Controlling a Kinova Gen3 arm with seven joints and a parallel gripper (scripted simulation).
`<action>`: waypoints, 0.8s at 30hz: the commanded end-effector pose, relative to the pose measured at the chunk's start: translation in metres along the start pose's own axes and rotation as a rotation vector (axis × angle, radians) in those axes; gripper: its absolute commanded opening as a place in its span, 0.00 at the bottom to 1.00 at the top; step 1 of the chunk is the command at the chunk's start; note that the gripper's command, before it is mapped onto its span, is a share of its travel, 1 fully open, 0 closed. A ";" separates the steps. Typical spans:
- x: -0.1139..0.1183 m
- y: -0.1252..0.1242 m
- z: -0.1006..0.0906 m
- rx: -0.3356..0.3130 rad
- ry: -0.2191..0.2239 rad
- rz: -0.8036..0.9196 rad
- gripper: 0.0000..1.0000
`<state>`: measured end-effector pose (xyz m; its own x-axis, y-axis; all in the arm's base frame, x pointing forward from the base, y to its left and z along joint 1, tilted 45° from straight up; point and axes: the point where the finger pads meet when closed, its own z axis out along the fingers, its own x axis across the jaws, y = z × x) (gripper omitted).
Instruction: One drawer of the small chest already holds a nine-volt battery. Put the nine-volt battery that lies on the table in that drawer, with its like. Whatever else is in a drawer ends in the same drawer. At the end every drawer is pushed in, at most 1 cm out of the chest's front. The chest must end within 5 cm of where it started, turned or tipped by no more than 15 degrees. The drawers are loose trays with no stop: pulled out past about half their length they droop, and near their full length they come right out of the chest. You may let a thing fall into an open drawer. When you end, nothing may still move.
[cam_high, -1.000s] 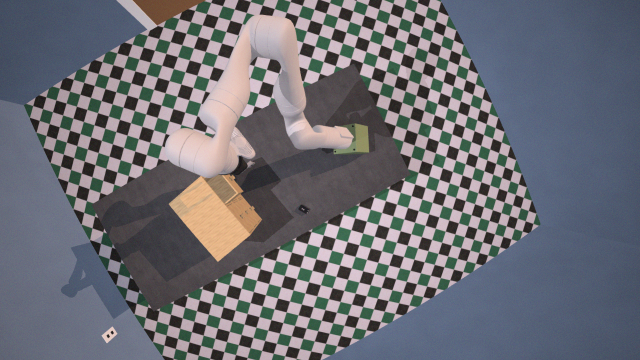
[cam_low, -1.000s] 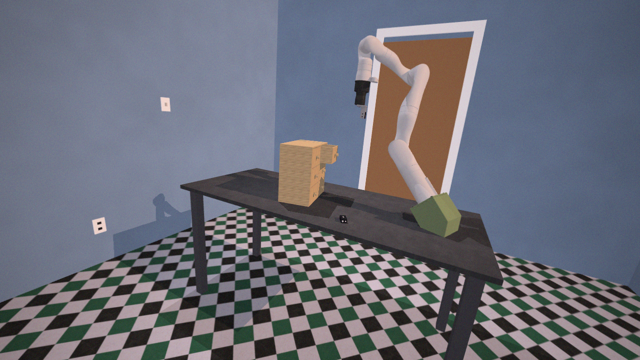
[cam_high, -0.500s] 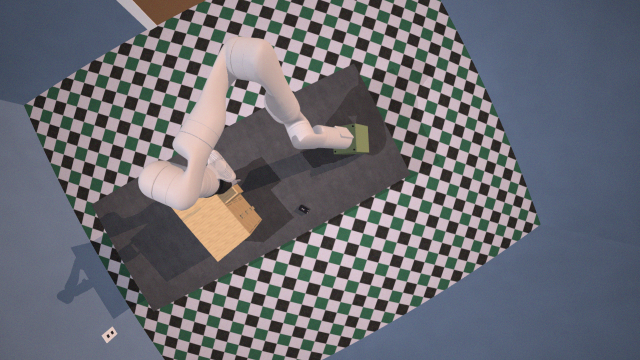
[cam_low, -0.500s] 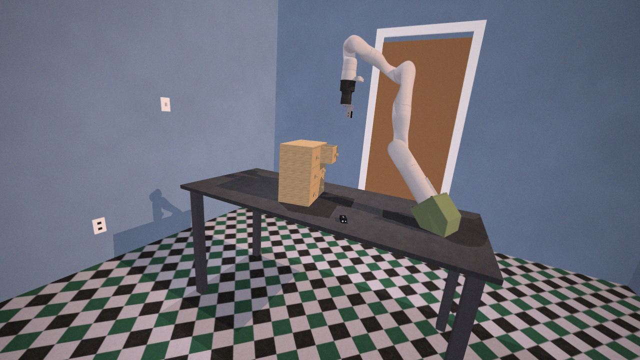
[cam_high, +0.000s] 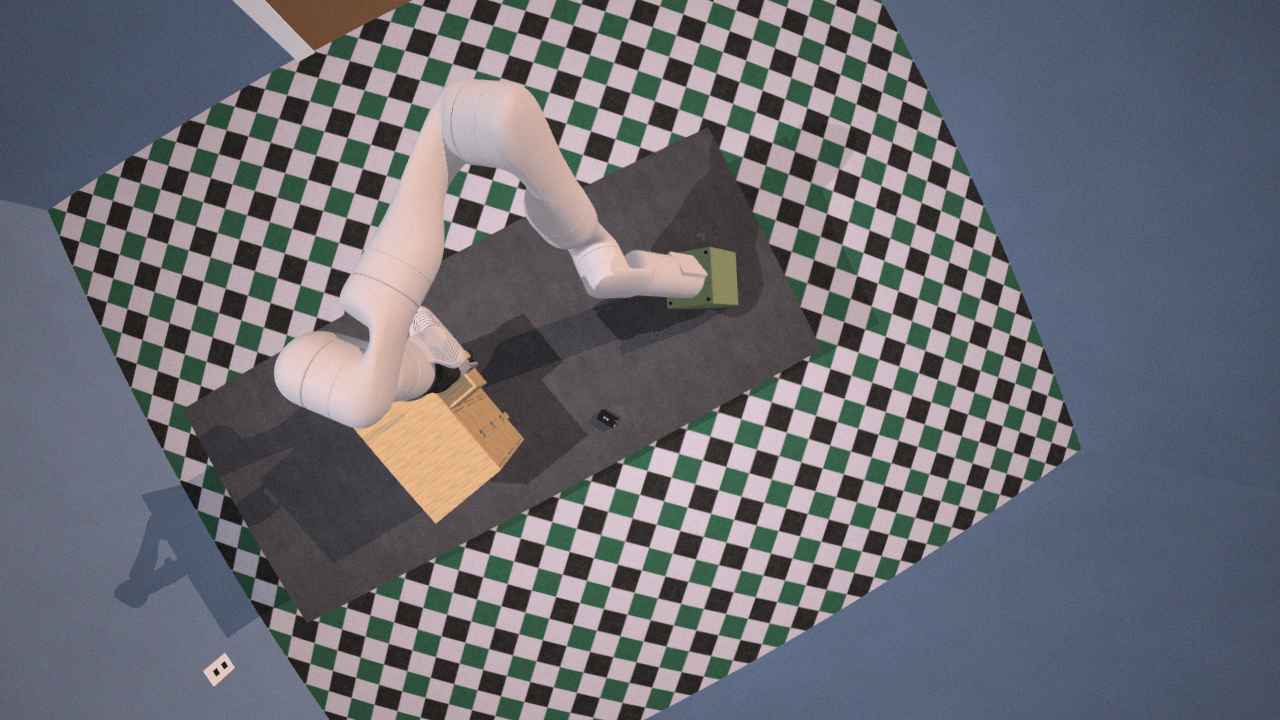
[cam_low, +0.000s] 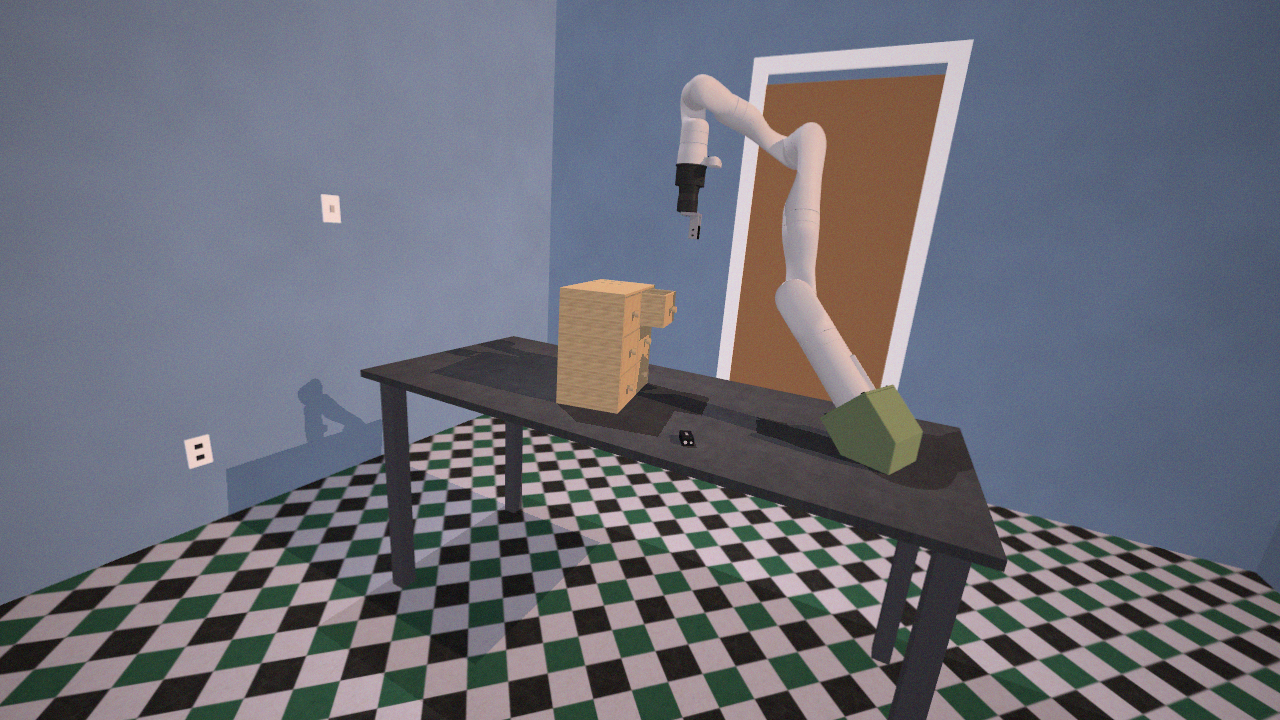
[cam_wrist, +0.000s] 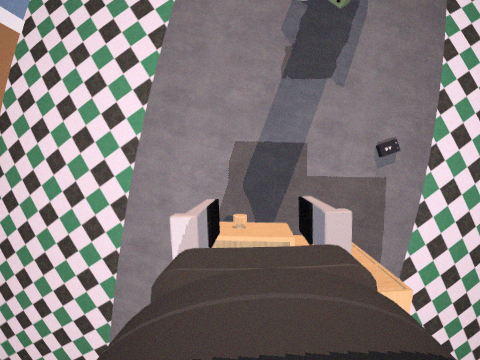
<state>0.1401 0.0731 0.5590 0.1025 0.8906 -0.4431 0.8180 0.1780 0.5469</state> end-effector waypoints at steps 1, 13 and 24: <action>0.001 0.003 0.003 0.003 0.003 -0.017 1.00; -0.001 0.039 0.039 0.004 0.012 -0.236 1.00; -0.003 0.067 0.068 0.004 0.018 -0.408 1.00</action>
<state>0.2245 0.0548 0.5527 -0.2155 0.7618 -0.6109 0.7913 0.5028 0.3479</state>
